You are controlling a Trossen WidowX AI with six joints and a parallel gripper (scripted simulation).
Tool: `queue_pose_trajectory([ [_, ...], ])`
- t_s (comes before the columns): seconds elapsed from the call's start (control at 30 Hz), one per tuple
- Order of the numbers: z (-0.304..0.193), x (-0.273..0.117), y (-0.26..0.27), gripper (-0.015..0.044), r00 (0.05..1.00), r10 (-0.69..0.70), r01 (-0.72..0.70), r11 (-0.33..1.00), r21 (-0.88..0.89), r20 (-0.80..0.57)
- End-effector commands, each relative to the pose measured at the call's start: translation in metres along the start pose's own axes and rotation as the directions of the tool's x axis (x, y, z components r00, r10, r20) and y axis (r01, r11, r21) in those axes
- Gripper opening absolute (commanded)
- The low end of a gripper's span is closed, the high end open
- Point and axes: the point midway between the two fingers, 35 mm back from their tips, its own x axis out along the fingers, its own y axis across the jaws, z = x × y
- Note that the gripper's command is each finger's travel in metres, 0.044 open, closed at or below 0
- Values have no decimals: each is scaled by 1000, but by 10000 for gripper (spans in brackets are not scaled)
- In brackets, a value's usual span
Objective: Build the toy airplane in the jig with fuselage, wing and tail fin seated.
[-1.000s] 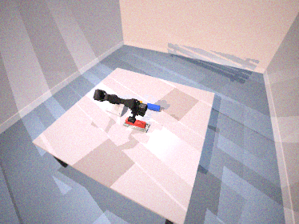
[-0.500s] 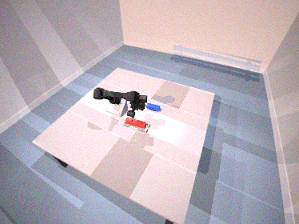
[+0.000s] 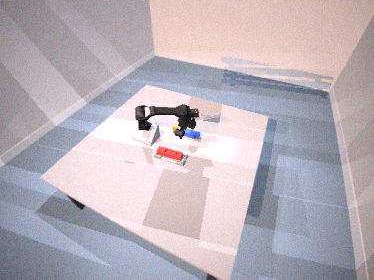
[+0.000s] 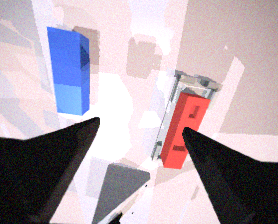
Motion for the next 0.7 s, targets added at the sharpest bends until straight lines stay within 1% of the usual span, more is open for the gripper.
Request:
queue_pose_trajectory([
  [0.0, 20, 0, 59, 440, 1000, 12, -12, 1000, 17, 2],
  [0.1, 26, 5, 102, 440, 1000, 12, -12, 999, 31, -7],
  [0.17, 27, 8, 120, 440, 1000, 11, -10, 999, 37, -11],
  [0.47, 27, 11, 123, 440, 1000, 11, -10, 999, 37, -12],
  [0.6, 27, 49, 123, 440, 1000, 9, -9, 999, 38, -11],
  [0.67, 27, 52, 123, 440, 1000, 9, -9, 999, 38, -11],
])
